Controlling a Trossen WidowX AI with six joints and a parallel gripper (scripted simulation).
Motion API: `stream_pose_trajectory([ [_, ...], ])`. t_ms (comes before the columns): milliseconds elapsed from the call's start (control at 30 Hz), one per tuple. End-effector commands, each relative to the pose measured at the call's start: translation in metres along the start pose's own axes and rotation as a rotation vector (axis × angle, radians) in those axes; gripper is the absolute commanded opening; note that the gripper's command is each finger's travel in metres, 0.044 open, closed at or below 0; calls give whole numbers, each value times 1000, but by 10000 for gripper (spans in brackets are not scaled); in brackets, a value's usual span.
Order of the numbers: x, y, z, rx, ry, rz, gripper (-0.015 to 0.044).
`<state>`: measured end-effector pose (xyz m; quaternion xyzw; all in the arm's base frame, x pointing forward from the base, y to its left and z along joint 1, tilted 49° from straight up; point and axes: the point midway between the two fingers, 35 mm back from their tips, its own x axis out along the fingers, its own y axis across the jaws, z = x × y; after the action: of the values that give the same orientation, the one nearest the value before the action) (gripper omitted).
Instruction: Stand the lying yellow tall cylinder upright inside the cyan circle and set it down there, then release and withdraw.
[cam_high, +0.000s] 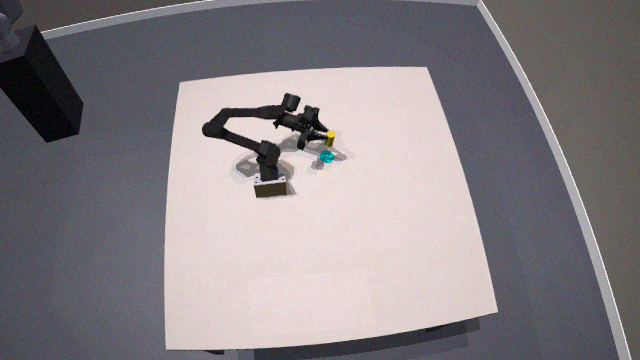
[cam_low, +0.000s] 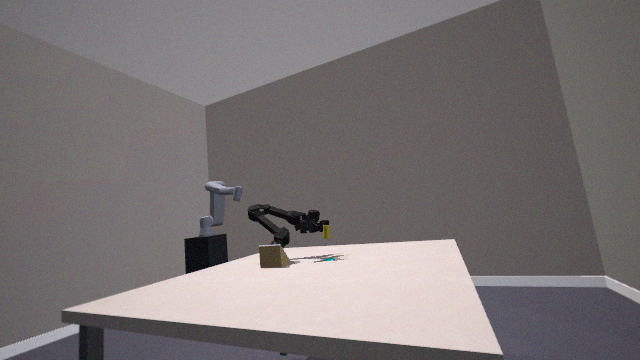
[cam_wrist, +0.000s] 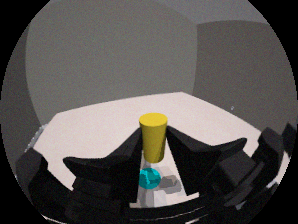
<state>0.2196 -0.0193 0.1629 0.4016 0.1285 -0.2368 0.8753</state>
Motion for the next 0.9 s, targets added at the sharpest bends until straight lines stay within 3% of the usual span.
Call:
stream_pose_trajectory([
  [0, -1, 0, 2, 33, -24, 17, 105],
  [867, 0, 2, -4, 65, -37, 28, 105],
])
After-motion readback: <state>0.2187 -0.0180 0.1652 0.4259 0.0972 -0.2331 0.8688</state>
